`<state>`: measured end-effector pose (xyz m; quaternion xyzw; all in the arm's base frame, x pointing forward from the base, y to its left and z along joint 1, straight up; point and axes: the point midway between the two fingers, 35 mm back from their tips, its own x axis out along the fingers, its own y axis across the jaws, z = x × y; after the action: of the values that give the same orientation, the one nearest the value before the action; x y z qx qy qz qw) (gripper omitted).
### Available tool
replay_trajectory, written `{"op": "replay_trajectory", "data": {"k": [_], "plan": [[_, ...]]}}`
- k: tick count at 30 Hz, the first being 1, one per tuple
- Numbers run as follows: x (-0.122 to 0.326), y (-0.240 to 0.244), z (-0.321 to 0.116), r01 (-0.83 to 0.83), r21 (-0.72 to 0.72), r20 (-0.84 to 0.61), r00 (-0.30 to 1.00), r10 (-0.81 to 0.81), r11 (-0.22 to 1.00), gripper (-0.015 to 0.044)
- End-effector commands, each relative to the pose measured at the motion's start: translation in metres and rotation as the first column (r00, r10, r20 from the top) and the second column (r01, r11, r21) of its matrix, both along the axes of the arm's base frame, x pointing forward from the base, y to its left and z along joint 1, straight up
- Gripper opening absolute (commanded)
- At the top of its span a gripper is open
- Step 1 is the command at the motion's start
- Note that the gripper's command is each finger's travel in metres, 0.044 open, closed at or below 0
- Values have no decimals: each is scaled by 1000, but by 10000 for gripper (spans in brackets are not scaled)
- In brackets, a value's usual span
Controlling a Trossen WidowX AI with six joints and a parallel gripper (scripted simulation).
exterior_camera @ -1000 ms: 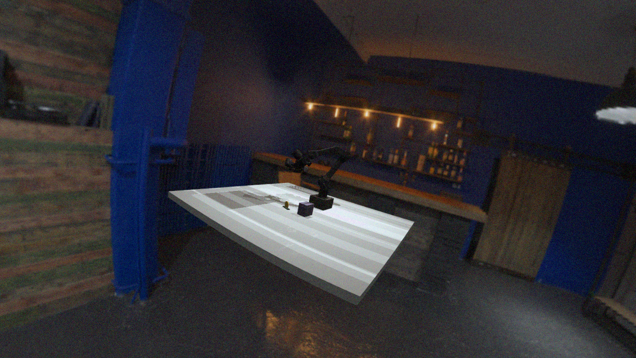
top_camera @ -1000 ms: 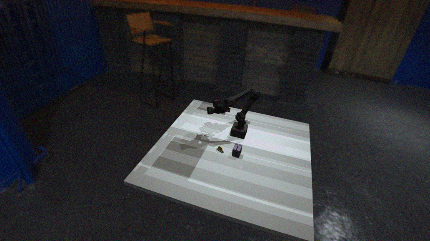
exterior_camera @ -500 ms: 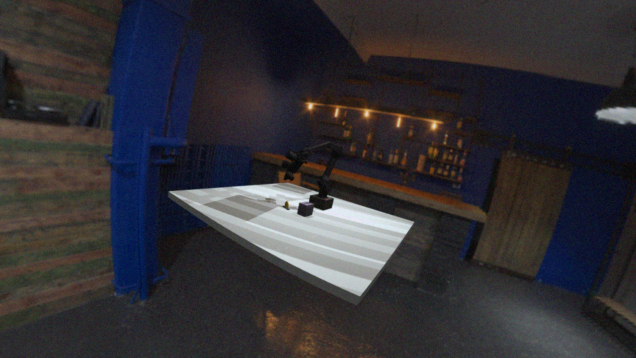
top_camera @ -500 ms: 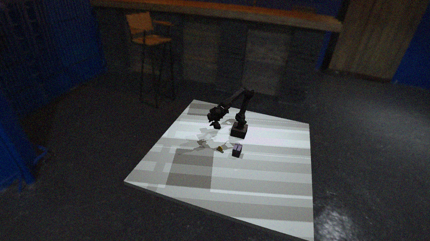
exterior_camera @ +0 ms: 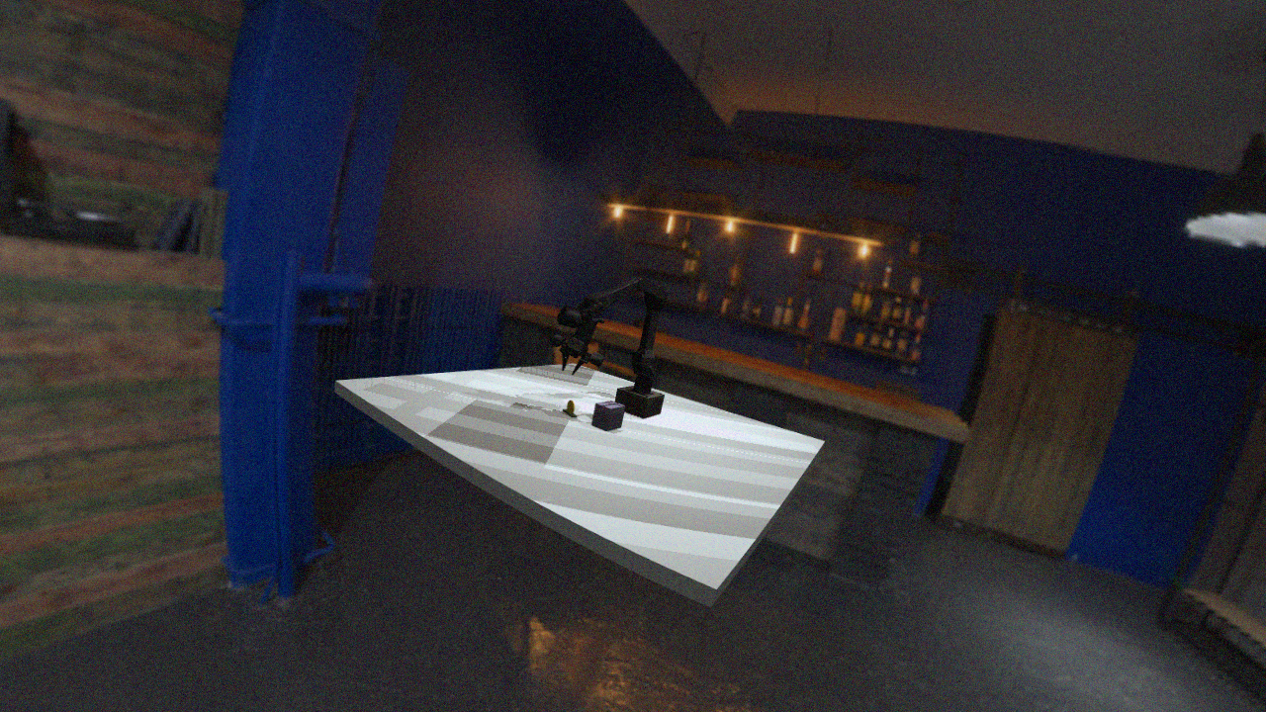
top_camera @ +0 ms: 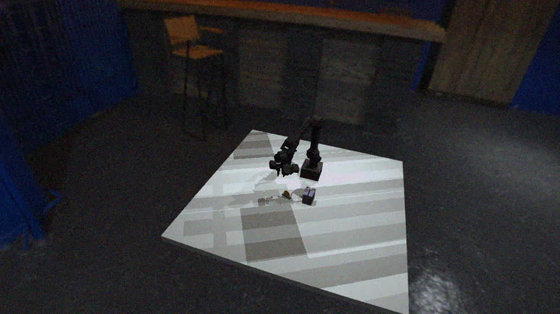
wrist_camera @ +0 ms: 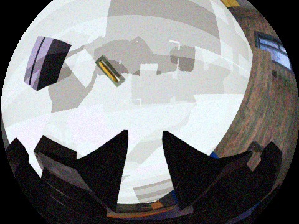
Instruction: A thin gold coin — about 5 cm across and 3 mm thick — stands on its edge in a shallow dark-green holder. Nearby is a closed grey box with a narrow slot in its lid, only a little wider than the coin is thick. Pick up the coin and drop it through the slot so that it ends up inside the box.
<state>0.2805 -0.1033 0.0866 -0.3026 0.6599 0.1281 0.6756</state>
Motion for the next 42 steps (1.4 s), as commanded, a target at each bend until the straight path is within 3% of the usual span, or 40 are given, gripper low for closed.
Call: {"op": "replay_trajectory", "data": {"k": [1,13,18,42], "plan": [[28,59,-10,-638,208,-83,743,664,741,161],[26,58,-10,-638,208,-83,743,664,741,161],[26,58,-45,-638,209,-83,743,664,741,161],[26,57,-85,-638,209,-83,743,664,741,161]]}}
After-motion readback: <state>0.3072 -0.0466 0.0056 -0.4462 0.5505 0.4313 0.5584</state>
